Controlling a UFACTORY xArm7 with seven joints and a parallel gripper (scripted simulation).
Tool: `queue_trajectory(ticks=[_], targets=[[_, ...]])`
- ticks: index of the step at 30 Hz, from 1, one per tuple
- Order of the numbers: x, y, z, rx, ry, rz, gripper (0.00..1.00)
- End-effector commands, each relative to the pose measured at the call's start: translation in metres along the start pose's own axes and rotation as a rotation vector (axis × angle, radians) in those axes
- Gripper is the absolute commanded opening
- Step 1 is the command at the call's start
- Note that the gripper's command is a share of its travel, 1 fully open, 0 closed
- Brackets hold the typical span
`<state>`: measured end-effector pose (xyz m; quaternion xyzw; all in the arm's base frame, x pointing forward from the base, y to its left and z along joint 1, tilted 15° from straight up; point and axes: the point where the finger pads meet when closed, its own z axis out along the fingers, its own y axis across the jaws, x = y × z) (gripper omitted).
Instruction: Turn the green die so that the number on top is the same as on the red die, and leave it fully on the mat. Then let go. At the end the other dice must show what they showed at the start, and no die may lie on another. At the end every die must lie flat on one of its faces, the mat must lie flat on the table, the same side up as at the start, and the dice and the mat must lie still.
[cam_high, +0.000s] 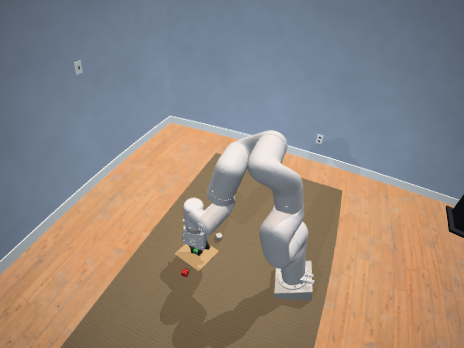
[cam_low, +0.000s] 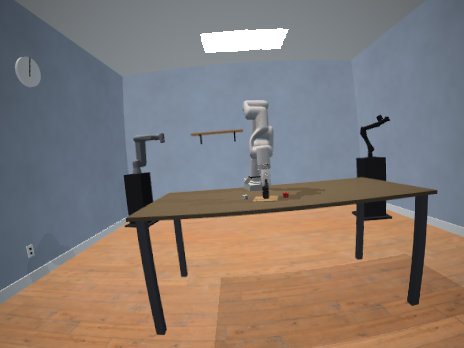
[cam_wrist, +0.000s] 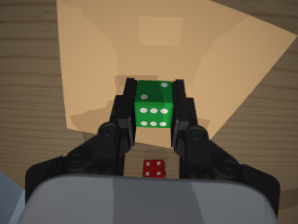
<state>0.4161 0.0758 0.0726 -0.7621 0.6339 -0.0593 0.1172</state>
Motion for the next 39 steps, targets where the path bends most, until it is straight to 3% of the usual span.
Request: queue_trajectory(ticks=[1, 15, 29, 35, 39], targets=[[0.000, -0.001, -0.001, 0.003, 0.000, 0.000, 0.21], [0.000, -0.001, -0.001, 0.003, 0.000, 0.000, 0.42], [0.000, -0.001, -0.003, 0.003, 0.000, 0.000, 0.42], [0.000, -0.001, -0.011, 0.003, 0.000, 0.000, 0.42], [0.000, -0.001, -0.029, 0.003, 0.000, 0.000, 0.42]])
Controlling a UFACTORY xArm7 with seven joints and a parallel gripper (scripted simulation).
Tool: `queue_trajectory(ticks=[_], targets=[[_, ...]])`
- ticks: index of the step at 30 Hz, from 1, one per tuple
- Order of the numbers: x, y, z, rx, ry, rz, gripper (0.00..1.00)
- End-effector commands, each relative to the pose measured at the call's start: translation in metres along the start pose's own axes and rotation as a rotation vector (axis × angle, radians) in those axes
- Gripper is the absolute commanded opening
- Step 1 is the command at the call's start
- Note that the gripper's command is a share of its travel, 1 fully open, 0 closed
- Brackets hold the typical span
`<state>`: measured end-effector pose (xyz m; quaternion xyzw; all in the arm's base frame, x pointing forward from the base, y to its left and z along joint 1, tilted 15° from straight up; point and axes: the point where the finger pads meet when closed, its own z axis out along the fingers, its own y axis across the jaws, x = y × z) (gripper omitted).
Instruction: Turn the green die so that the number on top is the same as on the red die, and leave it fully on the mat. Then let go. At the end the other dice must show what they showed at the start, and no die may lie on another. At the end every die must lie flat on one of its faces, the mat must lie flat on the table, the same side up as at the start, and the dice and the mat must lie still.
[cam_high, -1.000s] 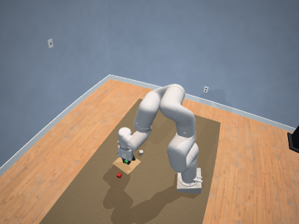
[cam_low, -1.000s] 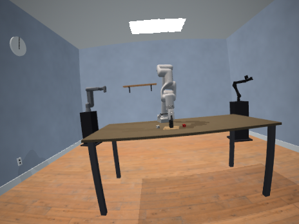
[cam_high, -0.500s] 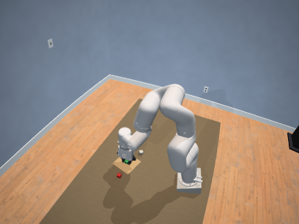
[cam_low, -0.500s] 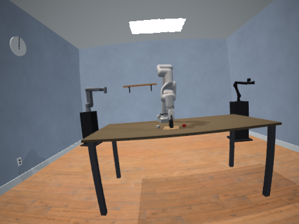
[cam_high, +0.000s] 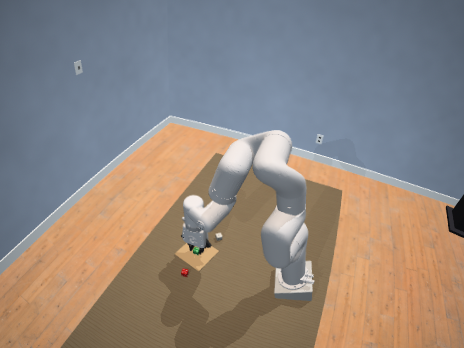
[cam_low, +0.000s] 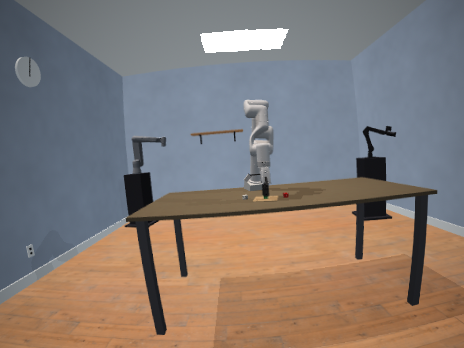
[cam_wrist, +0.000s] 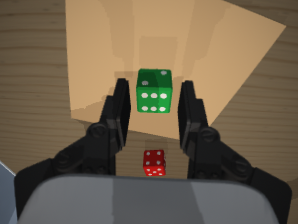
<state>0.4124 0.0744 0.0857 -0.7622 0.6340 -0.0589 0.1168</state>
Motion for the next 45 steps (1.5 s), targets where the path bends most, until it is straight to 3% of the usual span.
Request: queue_trajectory(ticks=[1, 11, 20, 21, 45], targets=[[0.000, -0.002, -0.020, 0.005, 0.000, 0.000, 0.42], [0.000, -0.001, -0.069, 0.005, 0.000, 0.000, 0.42], [0.000, -0.001, -0.077, 0.005, 0.000, 0.000, 0.42], [0.000, -0.001, -0.077, 0.005, 0.000, 0.000, 1.00], [0.000, 0.000, -0.072, 0.005, 0.000, 0.003, 1.00]])
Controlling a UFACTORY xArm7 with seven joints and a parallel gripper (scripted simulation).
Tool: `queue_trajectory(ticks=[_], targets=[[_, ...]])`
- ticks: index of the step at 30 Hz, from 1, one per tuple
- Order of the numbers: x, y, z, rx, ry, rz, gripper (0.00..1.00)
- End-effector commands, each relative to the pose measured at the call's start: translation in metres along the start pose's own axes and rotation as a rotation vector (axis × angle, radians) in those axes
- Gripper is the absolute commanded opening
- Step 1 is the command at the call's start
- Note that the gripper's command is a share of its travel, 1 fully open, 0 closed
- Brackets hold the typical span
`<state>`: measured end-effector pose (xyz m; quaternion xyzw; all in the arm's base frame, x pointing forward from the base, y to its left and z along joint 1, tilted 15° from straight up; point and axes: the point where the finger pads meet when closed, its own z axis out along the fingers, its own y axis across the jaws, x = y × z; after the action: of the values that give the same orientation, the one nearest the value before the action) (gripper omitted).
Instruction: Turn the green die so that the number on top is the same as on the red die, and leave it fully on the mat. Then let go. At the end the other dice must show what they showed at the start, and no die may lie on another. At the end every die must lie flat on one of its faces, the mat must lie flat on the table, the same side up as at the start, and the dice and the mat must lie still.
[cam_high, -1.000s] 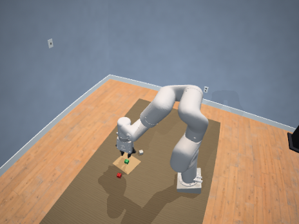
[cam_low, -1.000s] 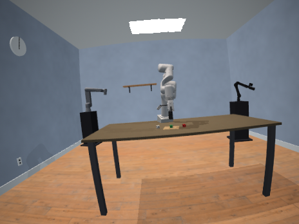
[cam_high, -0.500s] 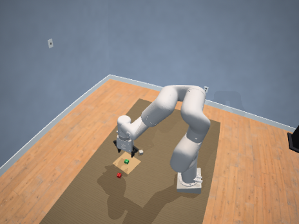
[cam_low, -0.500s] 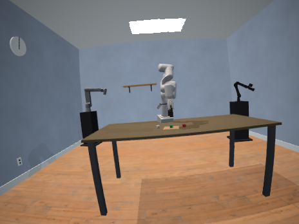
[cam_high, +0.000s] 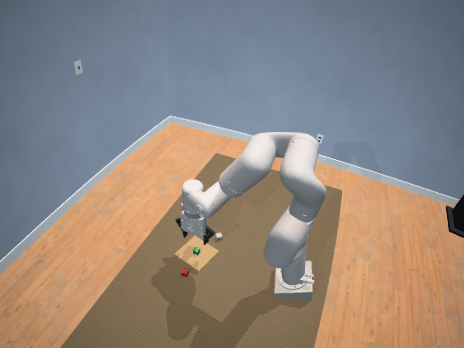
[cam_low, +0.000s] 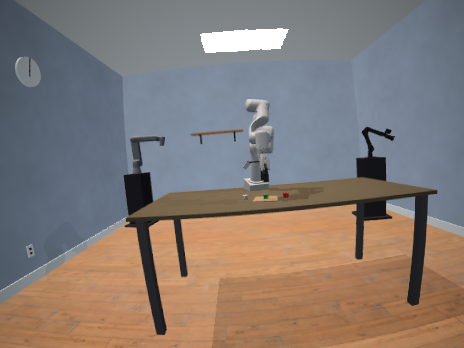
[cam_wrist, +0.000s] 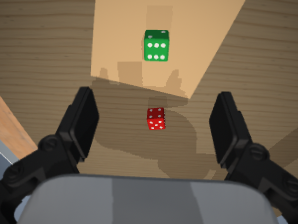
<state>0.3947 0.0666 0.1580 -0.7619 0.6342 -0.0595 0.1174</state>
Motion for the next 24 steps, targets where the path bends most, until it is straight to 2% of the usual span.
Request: queue_trajectory(ticks=[1, 6, 7, 24], targets=[[0.0000, -0.0004, 0.0033, 0.003, 0.000, 0.002, 1.00], [-0.0001, 0.0003, 0.0069, 0.003, 0.000, 0.004, 1.00], [-0.0001, 0.0003, 0.0069, 0.003, 0.000, 0.004, 0.42], [-0.0001, 0.0003, 0.0069, 0.003, 0.000, 0.004, 0.42]])
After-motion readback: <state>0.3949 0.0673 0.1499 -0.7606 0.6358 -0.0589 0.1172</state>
